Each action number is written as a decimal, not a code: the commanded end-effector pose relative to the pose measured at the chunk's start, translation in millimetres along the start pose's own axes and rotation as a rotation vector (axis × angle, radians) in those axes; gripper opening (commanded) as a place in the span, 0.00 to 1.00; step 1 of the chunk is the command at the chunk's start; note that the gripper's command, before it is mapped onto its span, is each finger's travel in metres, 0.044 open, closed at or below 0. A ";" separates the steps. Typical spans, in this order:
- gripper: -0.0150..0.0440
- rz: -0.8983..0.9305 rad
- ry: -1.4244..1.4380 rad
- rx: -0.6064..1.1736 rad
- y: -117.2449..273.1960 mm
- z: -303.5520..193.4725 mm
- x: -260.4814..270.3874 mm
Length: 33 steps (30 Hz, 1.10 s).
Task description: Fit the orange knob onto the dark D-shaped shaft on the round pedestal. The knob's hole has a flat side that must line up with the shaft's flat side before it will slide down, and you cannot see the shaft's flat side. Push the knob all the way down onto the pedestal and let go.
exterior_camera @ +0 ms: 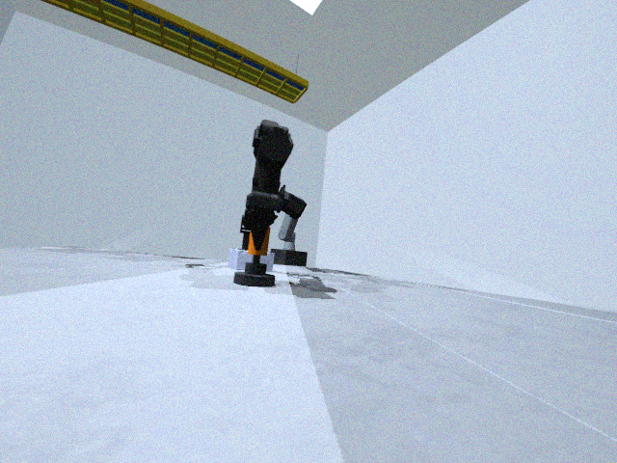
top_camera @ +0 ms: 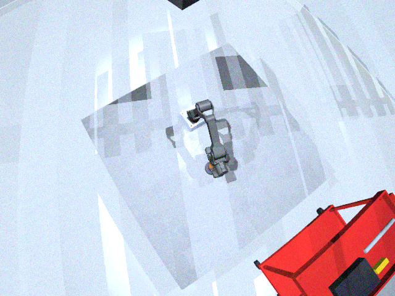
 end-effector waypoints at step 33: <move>0.25 -0.004 0.215 -0.002 1.5 0.2 -0.4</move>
Point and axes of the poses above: the point midway between the two fingers, 35 mm back from their tips, its own y axis back along the fingers, its own x axis across the jaws, z = x × y, the point moved 6 cm from there along y, back along the fingers, and after that the axes turned 10 degrees about -y, right-handed, at the moved point
